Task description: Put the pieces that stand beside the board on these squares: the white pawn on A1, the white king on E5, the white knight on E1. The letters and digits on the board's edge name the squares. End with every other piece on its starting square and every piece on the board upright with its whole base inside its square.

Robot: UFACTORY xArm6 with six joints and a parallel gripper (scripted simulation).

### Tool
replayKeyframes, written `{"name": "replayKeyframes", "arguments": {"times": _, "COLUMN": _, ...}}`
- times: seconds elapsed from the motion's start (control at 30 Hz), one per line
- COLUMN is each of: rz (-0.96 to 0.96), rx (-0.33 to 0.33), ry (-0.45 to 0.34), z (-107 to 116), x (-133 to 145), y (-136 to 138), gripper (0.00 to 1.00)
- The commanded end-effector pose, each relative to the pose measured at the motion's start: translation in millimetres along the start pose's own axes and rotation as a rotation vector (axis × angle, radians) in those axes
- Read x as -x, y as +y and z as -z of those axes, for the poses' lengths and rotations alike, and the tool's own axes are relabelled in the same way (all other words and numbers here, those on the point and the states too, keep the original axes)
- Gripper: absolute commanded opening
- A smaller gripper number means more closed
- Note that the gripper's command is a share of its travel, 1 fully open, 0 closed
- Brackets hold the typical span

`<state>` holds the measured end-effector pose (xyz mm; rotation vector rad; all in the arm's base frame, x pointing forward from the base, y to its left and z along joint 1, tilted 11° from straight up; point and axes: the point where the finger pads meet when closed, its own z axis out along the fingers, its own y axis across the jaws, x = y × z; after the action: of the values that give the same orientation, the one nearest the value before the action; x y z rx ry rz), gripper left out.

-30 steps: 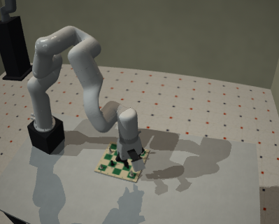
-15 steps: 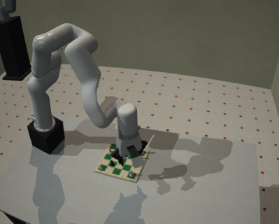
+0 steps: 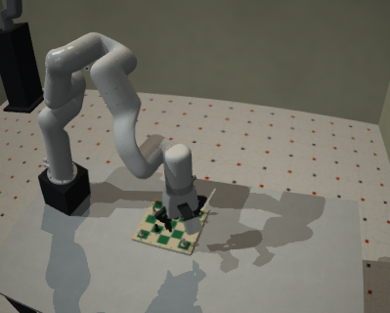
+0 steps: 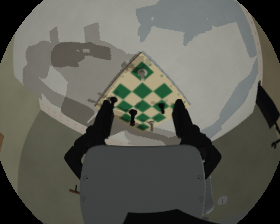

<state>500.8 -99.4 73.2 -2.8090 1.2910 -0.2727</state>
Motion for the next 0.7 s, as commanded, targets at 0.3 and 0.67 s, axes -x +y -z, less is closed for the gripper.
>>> {"name": "replayKeyframes", "arguments": {"times": 0.3, "rz": 0.0, "rx": -0.003, "ry": 0.003, "z": 24, "x": -1, "y": -1, "gripper": 1.0}}
{"name": "replayKeyframes", "arguments": {"times": 0.67, "rz": 0.0, "rx": -0.003, "ry": 0.003, "z": 61, "x": -1, "y": -1, "gripper": 1.0}}
